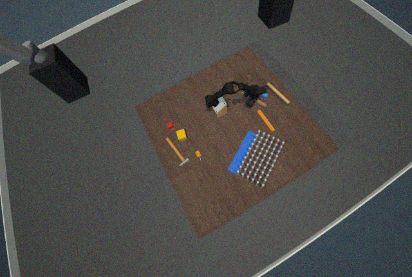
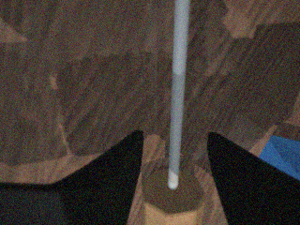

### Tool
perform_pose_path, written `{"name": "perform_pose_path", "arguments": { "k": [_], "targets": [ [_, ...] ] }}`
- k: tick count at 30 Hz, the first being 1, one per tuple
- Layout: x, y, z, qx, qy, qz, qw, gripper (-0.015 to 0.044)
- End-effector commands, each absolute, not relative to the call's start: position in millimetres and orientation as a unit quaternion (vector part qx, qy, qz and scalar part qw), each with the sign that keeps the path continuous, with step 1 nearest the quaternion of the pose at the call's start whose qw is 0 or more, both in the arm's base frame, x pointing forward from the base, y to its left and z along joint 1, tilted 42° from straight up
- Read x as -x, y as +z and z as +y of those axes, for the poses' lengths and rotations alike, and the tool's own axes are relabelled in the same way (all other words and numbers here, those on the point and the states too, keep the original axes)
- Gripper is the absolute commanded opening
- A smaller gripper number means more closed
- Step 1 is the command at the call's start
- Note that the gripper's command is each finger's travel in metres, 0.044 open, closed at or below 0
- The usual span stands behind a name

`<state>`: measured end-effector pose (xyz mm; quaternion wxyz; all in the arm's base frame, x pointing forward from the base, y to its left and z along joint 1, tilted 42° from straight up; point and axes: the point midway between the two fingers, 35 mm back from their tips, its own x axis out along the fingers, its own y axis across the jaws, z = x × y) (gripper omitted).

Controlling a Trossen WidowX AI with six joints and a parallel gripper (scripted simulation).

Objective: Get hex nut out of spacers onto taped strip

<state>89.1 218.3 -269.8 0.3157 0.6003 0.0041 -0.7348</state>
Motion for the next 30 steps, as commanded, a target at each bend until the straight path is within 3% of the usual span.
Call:
{"name": "perform_pose_path", "arguments": {
  "k": [1,4,7,18,30],
  "targets": [
    [-90,-270,218,-0.601,-0.734,0.005,0.317,0.0096],
    [-90,-270,218,-0.601,-0.734,0.005,0.317,0.0018],
    [-90,-270,218,-0.601,-0.734,0.005,0.317,0.0000],
    [-86,-225,256,-0.600,-0.735,0.005,0.315,0.0000],
    [-77,-210,238,-0.599,-0.735,0.005,0.317,0.0000]
  ]
}}
